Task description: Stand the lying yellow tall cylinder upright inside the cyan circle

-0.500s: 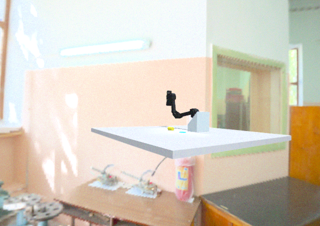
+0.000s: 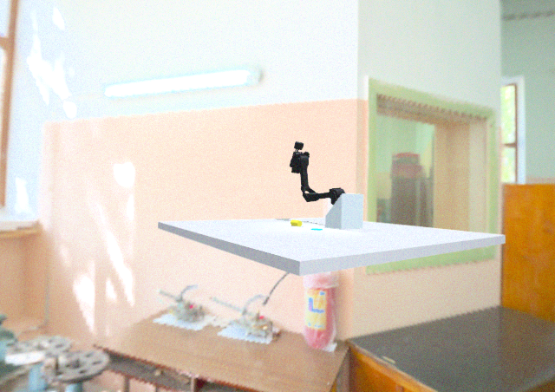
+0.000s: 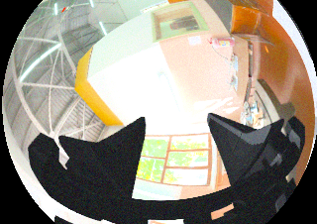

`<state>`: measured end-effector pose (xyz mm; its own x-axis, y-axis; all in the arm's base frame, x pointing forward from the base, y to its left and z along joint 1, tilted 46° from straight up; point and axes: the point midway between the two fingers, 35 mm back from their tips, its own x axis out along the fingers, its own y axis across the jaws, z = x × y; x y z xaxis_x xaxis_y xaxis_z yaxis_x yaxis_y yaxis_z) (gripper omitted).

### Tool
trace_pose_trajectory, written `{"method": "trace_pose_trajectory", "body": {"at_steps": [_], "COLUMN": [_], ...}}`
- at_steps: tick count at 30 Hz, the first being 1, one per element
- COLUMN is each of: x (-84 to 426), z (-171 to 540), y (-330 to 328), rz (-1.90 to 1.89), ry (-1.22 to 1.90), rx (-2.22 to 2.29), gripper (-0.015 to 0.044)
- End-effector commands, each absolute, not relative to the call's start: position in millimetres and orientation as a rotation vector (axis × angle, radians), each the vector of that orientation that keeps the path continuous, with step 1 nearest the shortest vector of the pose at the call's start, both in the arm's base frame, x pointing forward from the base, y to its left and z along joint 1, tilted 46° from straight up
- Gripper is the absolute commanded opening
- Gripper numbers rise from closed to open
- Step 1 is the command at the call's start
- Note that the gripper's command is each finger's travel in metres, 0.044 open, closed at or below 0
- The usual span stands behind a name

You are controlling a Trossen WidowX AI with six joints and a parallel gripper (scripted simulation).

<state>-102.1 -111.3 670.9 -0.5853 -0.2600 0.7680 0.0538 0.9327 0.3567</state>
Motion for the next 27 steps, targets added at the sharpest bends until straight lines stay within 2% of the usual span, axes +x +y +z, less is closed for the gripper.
{"method": "trace_pose_trajectory", "body": {"at_steps": [1, 14, 27], "x": [-88.9, -11.5, 106.9], "z": [685.3, 689.9, 625.6], "y": [-62.0, 91.4, 203.8], "rz": [-0.269, 0.132, 0.378], "ry": [-2.102, -1.777, -1.292], "rx": [0.025, -0.397, -0.783], "gripper": [0.0309, 0.0309, 0.0309]}}
